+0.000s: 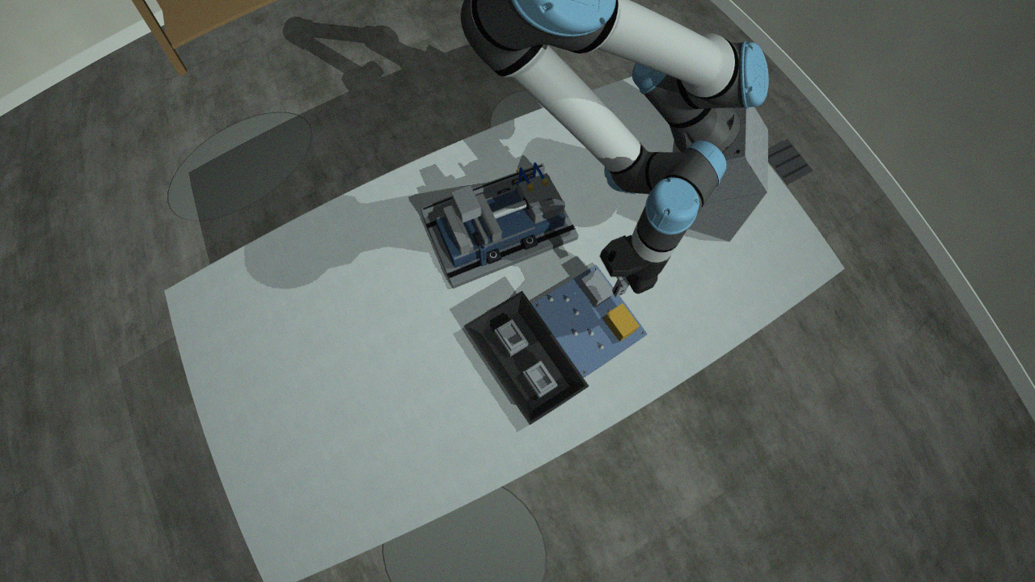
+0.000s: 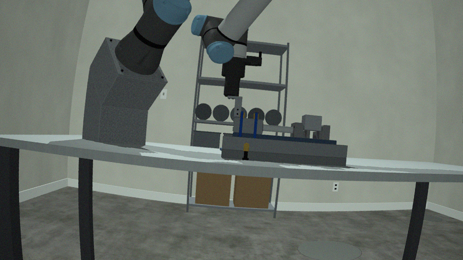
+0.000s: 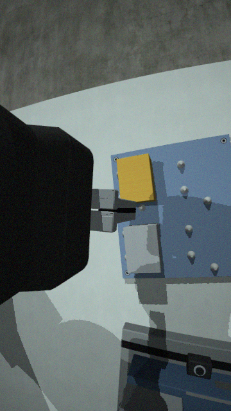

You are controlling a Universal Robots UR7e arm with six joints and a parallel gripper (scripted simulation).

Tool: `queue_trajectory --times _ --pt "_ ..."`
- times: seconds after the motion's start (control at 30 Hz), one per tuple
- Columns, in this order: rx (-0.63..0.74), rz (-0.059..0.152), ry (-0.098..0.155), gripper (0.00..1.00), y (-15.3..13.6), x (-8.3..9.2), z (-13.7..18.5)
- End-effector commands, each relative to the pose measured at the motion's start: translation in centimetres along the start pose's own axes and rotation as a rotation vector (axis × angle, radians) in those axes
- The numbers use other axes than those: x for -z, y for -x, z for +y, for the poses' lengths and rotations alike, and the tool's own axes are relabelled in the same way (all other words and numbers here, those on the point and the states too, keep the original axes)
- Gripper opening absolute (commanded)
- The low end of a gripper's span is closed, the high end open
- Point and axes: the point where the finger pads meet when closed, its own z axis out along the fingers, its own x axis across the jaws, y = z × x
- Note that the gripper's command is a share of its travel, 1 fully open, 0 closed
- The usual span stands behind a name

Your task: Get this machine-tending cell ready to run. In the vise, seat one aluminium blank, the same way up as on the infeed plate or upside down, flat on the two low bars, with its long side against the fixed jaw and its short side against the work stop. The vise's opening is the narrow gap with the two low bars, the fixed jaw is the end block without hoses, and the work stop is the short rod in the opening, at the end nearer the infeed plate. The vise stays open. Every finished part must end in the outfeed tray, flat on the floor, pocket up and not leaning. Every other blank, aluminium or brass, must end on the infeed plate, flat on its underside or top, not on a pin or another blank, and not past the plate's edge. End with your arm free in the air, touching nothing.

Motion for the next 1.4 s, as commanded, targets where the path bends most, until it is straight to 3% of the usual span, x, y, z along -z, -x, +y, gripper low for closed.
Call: queue_trajectory --times 0.0,0.5,1.37 --pt "0.000 -0.001 -0.001 0.00 0.0 0.0 0.0" --pt "0.000 -0.001 -0.001 0.00 0.0 0.7 0.0" --pt "0.000 -0.001 -0.001 0.00 0.0 6.4 0.0"
